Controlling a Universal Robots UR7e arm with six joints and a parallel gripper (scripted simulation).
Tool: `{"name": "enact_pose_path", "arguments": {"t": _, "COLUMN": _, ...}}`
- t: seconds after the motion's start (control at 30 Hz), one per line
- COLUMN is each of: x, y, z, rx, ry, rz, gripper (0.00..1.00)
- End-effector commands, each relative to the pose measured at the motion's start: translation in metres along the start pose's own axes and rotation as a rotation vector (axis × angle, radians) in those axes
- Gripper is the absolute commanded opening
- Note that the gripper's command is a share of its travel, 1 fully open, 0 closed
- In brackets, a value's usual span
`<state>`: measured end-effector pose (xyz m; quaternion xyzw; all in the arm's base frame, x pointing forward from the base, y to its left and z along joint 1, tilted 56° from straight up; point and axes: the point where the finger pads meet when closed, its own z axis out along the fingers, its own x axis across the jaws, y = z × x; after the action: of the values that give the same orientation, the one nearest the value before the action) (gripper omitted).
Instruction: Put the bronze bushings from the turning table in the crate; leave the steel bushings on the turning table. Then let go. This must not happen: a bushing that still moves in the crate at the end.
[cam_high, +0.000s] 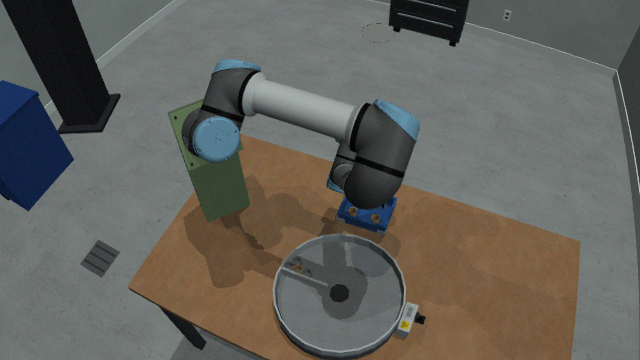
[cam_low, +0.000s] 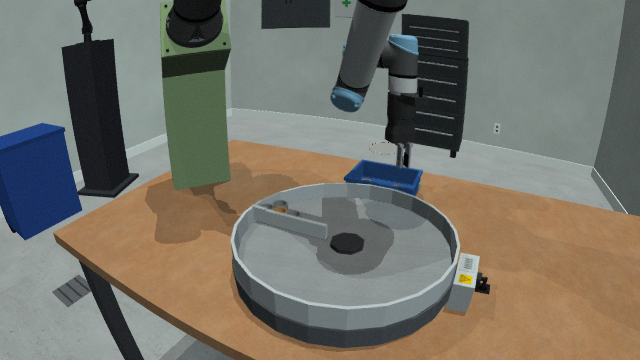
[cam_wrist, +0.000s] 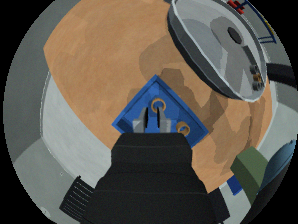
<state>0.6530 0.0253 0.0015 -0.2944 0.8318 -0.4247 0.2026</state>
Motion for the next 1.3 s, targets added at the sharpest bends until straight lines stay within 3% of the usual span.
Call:
{"name": "enact_pose_path", "arguments": {"t": 0.0, "x": 0.0, "y": 0.0, "z": -0.005, "rx": -0.001, "ry": 0.001, "rz": 0.0, "gripper": 0.42}}
{"name": "enact_pose_path", "arguments": {"t": 0.13, "x": 0.0, "y": 0.0, "z": -0.005, "rx": -0.001, "ry": 0.001, "rz": 0.0, "gripper": 0.42}}
{"name": "enact_pose_path", "arguments": {"t": 0.3, "x": 0.0, "y": 0.0, "z": -0.056, "rx": 0.0, "ry": 0.0, "rz": 0.0, "gripper": 0.42}}
{"name": "enact_pose_path", "arguments": {"t": 1.27, "x": -0.001, "y": 0.0, "z": -0.055, "rx": 0.0, "ry": -0.001, "rz": 0.0, "gripper": 0.42}}
